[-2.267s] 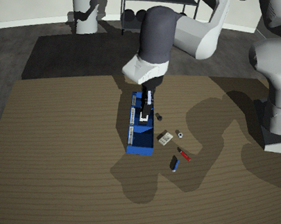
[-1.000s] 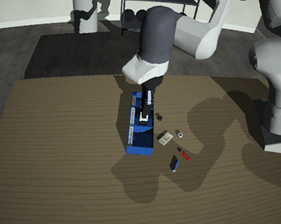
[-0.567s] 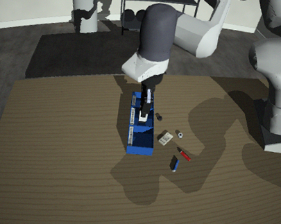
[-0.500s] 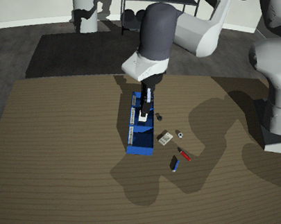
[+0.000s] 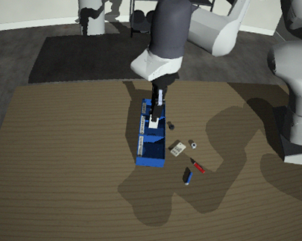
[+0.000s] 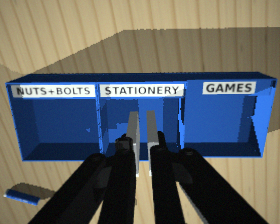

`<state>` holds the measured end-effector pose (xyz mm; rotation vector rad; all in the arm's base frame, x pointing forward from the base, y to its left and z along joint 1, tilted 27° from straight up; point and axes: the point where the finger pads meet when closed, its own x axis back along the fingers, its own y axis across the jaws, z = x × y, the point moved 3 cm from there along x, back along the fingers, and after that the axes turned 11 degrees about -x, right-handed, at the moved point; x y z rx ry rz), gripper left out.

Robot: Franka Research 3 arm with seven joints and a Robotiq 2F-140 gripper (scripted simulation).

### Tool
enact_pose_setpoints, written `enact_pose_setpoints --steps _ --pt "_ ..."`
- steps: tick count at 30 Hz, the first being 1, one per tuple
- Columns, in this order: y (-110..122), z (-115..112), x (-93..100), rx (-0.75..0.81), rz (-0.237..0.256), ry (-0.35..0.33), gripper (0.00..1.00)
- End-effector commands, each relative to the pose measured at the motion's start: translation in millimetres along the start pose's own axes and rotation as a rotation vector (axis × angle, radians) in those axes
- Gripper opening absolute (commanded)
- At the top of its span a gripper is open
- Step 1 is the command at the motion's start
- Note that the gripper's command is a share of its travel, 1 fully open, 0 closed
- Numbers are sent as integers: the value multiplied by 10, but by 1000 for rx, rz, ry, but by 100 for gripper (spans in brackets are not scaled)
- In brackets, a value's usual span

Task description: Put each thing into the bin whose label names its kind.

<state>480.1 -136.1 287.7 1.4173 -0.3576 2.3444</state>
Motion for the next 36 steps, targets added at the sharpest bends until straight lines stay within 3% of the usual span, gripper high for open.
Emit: enact_pose_setpoints --steps 1,9,24,36 --pt "16 -28 92 8 -5 -8 5" --pt "15 -26 313 8 -5 -8 5" --pt "15 -26 313 8 -5 -8 5" --pt "-580 -107 310 8 -5 -8 5"
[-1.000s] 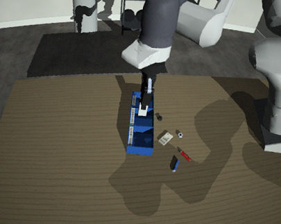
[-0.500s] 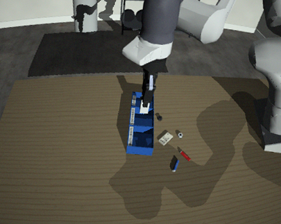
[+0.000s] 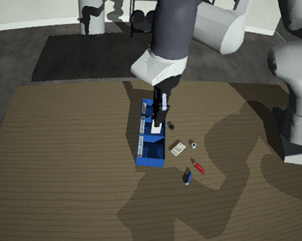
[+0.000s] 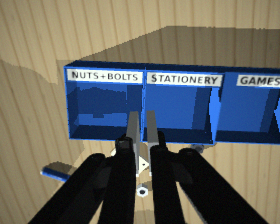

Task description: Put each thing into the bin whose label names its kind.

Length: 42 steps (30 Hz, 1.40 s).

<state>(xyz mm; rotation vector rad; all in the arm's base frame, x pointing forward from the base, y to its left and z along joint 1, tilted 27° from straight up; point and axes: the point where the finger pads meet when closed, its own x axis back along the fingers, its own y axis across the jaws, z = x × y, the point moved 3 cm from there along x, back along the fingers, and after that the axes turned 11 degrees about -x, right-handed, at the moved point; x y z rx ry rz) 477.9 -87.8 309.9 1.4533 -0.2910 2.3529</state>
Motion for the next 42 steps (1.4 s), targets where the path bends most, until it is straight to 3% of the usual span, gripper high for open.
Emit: enact_pose_setpoints --steps 1,7,23,42 --pt "-200 5 17 -45 8 3 5" --pt "-390 -10 18 -45 8 3 5" --pt "-390 -10 18 -45 8 3 5" --pt "-393 -9 -435 -45 8 3 5"
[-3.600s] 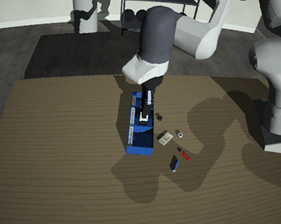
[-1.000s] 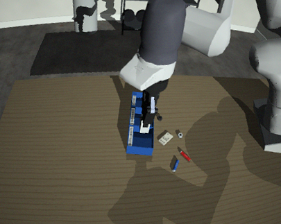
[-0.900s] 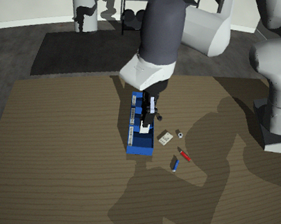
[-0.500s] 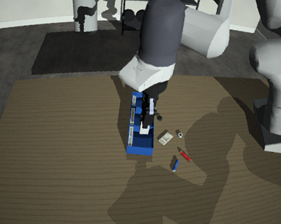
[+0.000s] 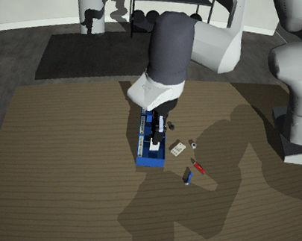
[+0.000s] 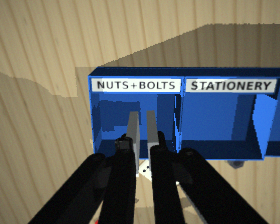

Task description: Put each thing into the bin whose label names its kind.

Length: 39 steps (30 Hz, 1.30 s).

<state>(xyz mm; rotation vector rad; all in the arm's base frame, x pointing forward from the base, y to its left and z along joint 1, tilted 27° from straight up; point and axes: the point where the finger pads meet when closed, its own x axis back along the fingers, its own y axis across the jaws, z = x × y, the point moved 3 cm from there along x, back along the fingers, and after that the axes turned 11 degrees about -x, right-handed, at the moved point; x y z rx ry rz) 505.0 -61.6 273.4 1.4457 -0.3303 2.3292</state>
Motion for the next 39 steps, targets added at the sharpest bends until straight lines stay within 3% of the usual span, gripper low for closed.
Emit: enact_pose_setpoints --steps 1,6,39 --pt "-40 26 -77 -10 10 10 5" --pt "-41 27 -191 -10 10 10 5" --pt "-41 27 -191 -10 10 10 5"
